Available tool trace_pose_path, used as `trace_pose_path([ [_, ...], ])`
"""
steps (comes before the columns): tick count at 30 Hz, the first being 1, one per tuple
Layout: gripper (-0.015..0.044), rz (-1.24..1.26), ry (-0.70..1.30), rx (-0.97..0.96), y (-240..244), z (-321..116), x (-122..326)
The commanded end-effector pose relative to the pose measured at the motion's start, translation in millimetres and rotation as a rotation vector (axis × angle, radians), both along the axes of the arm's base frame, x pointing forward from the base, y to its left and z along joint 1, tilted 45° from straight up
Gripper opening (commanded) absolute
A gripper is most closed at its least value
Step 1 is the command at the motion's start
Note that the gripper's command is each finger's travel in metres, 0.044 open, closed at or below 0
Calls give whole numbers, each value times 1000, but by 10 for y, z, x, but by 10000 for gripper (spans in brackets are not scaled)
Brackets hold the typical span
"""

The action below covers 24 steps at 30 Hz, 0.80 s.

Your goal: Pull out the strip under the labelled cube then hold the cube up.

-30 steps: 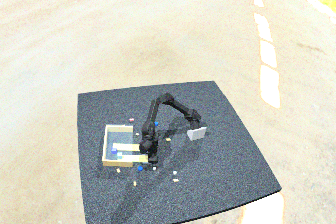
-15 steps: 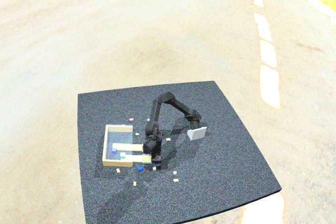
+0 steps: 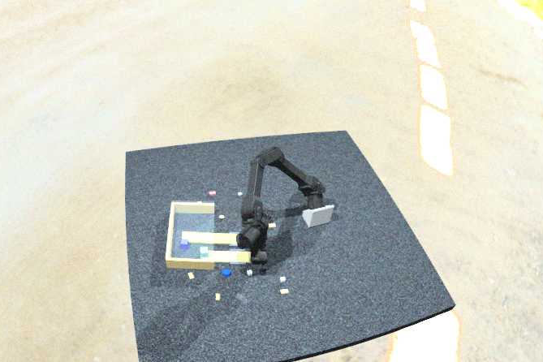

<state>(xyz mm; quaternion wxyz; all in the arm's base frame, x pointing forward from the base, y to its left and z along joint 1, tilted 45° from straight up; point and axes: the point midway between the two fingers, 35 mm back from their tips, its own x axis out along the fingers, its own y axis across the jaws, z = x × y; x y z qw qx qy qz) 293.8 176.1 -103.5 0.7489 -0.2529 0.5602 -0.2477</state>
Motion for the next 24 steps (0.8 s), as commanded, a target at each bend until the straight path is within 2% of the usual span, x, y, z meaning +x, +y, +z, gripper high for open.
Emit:
trace_pose_path([
  [1,0,-11,16,-2,-47,-50,-115],
  [24,0,-11,18,-2,-77,-134,-463],
])
